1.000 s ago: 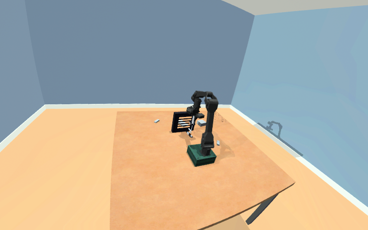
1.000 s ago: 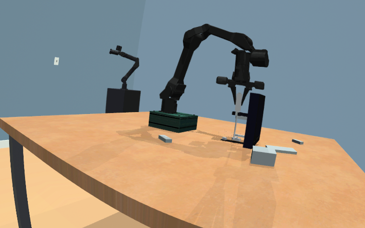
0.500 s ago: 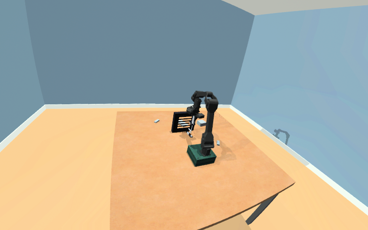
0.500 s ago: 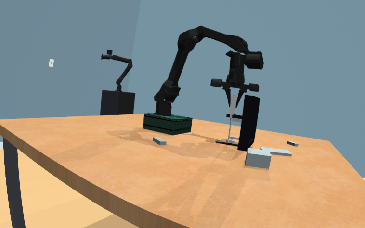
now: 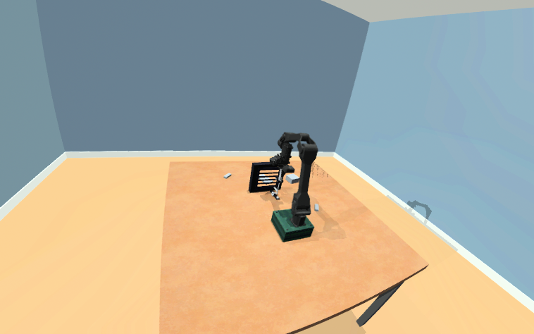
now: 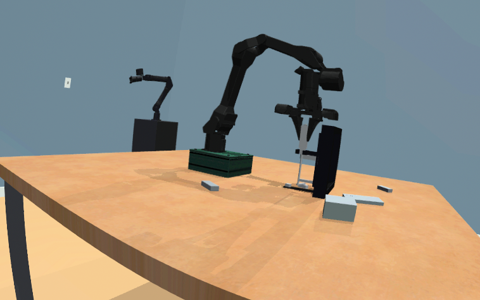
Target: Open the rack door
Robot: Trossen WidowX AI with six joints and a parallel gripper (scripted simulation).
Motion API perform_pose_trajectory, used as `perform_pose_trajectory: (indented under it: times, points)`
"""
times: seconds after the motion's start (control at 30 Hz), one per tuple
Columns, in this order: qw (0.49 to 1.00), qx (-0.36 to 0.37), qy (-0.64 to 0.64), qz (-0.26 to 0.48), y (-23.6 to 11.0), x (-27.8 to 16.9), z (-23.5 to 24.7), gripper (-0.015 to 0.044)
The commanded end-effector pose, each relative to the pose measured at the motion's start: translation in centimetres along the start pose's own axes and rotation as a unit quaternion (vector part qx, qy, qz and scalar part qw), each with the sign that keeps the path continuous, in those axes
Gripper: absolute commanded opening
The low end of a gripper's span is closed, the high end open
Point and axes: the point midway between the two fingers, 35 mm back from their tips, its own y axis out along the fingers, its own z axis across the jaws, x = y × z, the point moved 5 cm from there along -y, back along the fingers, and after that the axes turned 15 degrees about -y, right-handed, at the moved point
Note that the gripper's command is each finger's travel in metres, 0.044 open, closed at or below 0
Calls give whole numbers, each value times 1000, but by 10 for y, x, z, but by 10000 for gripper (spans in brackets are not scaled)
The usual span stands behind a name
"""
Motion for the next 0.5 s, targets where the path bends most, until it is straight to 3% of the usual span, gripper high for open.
perform_pose_trajectory:
  times: [0.0, 0.47]
  points:
    - [999, 0, 47, -2, 1, 4, 5, 9]
    - [985, 1, 174, -2, 1, 19, 23, 9]
